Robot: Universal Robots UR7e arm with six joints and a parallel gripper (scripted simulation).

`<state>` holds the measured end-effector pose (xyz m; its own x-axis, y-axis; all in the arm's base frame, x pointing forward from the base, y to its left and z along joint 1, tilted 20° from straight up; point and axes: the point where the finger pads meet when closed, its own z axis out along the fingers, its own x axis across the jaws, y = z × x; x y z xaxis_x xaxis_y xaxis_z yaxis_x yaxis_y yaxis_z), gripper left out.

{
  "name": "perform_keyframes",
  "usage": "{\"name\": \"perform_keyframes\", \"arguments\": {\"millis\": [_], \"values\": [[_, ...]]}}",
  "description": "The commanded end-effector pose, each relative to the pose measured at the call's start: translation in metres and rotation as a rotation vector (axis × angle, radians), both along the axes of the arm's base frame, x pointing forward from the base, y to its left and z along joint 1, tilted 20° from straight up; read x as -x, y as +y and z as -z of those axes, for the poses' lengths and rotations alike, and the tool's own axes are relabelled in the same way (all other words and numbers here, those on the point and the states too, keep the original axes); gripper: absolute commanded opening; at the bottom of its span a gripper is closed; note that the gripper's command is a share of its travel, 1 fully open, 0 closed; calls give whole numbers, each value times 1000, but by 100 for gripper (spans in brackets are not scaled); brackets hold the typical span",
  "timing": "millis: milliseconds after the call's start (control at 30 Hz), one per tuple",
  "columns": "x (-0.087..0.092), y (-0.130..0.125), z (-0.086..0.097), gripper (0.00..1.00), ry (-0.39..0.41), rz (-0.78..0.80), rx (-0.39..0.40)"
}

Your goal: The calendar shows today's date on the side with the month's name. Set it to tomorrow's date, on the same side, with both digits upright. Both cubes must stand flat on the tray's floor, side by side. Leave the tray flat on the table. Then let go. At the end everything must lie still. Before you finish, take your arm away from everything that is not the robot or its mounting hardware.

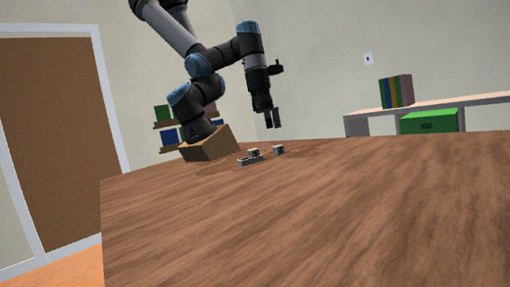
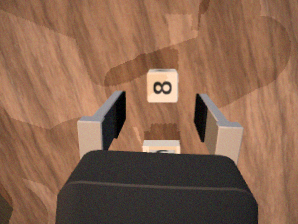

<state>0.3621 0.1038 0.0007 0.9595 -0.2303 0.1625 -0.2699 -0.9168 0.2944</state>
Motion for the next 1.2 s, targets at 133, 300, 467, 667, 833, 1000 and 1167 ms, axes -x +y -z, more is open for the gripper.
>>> {"name": "perform_keyframes", "arguments": {"millis": [133,300,467,667,833,1000,1167], "values": [[-2,1,-1,87,5,-32,0],[-2,1,-1,87,5,-32,0],[-2,1,-1,87,5,-31,0],[-2,1,-1,87,5,-31,0],[-2,1,-1,87,5,-31,0],[-2,1,-1,87,5,-31,0],[-2,1,-1,87,5,-31,0]]}}
